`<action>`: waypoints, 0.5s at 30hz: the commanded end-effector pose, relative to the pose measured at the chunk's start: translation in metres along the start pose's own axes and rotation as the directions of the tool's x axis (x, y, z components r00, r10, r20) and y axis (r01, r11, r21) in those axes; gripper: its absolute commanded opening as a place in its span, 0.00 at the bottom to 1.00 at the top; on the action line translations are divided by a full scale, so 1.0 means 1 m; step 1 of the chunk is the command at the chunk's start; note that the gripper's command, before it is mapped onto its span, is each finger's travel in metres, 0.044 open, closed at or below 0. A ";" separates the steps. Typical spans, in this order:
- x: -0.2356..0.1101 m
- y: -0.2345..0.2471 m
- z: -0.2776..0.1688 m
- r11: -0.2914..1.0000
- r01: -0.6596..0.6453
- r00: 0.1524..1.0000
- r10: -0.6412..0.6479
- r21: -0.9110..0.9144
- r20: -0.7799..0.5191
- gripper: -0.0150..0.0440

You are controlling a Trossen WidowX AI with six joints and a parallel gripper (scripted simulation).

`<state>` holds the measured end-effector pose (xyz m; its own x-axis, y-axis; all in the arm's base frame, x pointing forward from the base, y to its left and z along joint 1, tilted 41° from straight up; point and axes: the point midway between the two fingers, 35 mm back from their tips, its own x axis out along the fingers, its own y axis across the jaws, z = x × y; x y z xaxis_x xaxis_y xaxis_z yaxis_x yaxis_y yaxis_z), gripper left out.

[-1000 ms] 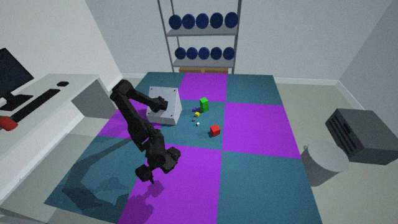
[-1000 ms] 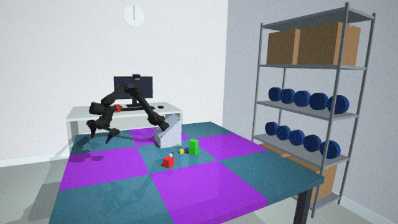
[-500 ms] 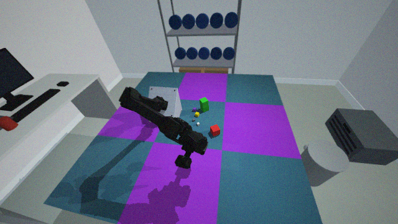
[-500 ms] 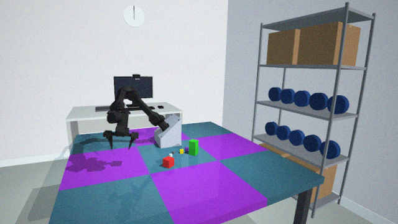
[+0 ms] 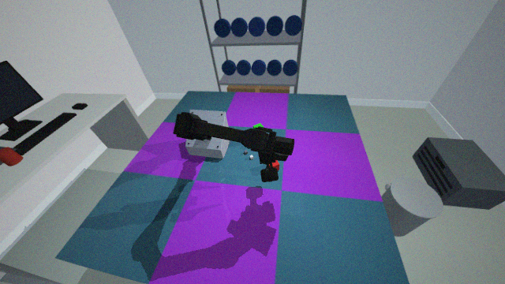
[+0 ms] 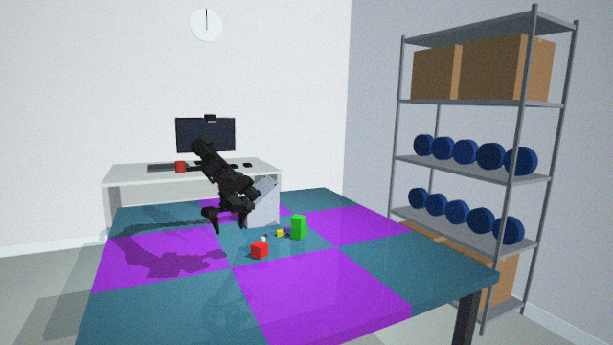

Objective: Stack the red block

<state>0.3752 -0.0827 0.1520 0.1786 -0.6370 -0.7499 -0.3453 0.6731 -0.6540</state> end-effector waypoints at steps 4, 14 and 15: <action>-0.007 0.066 0.028 0.981 -0.033 0.999 0.025 -0.193 -0.045 1.00; -0.006 0.101 0.037 0.953 -0.042 0.997 0.020 -0.301 -0.075 1.00; -0.001 0.101 0.037 0.953 -0.042 0.997 0.020 -0.301 -0.075 1.00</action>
<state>0.3727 0.0056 0.0884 0.1064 -0.6440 -0.7576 -0.6120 0.5581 -0.5603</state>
